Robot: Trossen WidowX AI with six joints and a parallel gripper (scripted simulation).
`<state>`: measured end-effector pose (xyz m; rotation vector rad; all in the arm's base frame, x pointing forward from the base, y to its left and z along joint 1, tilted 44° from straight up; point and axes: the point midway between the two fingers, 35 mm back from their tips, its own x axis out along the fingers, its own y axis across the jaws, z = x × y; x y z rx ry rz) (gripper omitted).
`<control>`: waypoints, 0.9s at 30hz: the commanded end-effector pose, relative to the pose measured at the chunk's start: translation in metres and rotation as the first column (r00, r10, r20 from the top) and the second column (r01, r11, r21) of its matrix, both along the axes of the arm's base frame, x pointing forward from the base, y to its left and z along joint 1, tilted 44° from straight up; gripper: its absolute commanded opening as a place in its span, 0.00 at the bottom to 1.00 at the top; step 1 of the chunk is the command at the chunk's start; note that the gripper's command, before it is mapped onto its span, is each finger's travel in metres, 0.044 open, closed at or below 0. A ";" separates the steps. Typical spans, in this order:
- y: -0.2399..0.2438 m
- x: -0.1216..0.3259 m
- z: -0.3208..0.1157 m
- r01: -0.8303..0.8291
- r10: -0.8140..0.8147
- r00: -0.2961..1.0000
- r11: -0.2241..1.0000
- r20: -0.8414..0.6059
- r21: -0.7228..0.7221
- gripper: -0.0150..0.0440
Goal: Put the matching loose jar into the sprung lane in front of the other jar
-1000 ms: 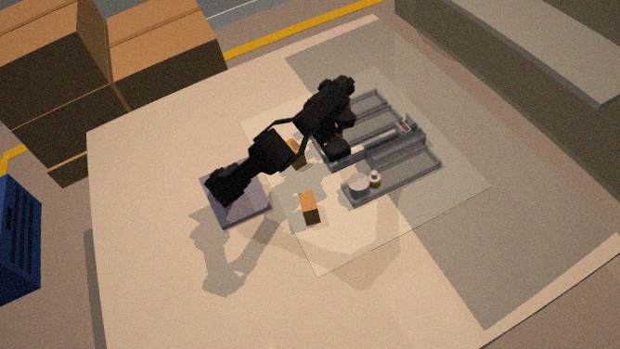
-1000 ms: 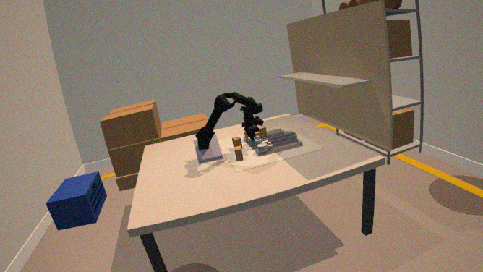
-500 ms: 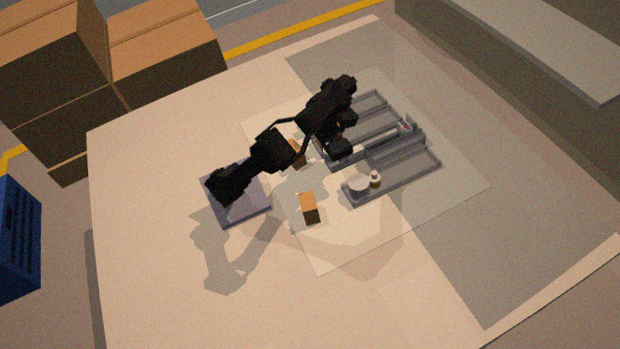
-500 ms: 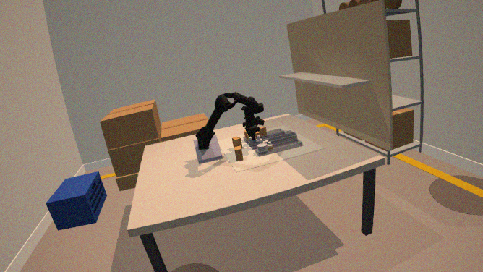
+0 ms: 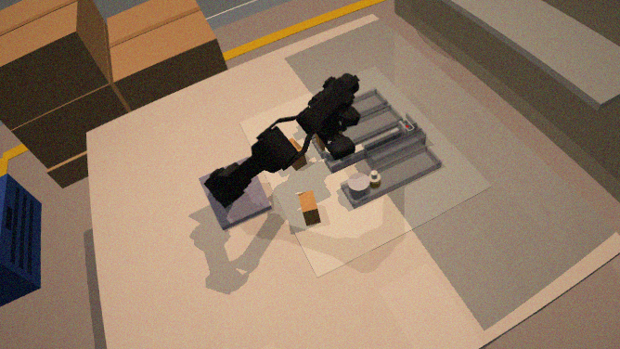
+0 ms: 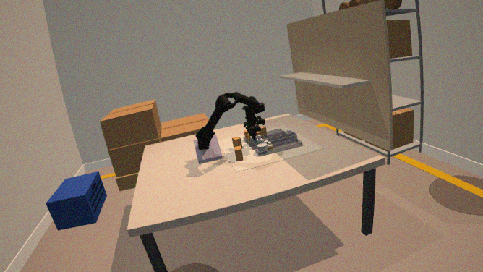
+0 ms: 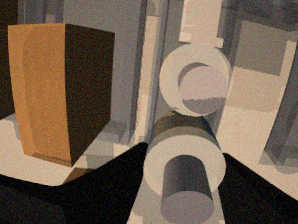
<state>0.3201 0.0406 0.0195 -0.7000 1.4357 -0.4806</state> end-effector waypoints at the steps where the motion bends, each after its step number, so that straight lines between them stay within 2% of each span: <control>1: 0.002 0.008 0.004 -0.007 0.007 1.000 1.000 0.025 -0.001 0.25; 27: 0.002 0.011 0.004 -0.006 0.007 1.000 1.000 0.025 -0.001 0.25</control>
